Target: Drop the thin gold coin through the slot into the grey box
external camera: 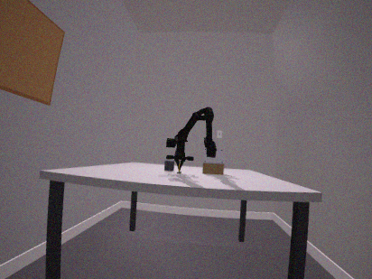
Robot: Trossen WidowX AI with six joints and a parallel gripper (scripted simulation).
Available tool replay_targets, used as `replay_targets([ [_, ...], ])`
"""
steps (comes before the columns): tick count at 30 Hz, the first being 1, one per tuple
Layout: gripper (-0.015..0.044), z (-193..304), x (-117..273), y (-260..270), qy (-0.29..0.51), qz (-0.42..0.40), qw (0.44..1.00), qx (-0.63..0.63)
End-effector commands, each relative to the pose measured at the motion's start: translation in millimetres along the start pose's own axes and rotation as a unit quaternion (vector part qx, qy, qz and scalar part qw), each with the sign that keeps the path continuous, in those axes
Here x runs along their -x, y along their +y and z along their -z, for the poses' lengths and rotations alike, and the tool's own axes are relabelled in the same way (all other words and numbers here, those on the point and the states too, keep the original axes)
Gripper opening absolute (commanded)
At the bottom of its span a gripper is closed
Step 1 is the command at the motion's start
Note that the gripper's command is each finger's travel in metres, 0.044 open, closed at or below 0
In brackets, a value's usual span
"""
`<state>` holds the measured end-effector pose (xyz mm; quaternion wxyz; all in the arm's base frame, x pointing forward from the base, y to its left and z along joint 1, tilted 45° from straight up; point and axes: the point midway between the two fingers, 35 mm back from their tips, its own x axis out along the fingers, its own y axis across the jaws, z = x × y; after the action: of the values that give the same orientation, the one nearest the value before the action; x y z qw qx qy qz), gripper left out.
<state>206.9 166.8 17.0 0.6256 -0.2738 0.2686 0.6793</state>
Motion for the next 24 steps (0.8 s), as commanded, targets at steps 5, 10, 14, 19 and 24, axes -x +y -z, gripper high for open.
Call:
replay_targets([
  [5, 0.0000, 1.1, 17.7, -3.7, 0.004, 0.002, 1.000, 0.002],
  [10, 0.0000, 1.6, 29.8, -4.5, 0.005, 0.002, 1.000, 0.002],
  [14, 0.0000, 1.8, 39.7, -4.7, 0.005, 0.001, 1.000, 0.002],
  [19, 0.0000, 1.6, 52.2, -4.2, 0.005, 0.001, 1.000, 0.002],
  [24, 0.0000, 1.0, 64.8, -3.0, 0.004, 0.001, 1.000, 0.002],
])
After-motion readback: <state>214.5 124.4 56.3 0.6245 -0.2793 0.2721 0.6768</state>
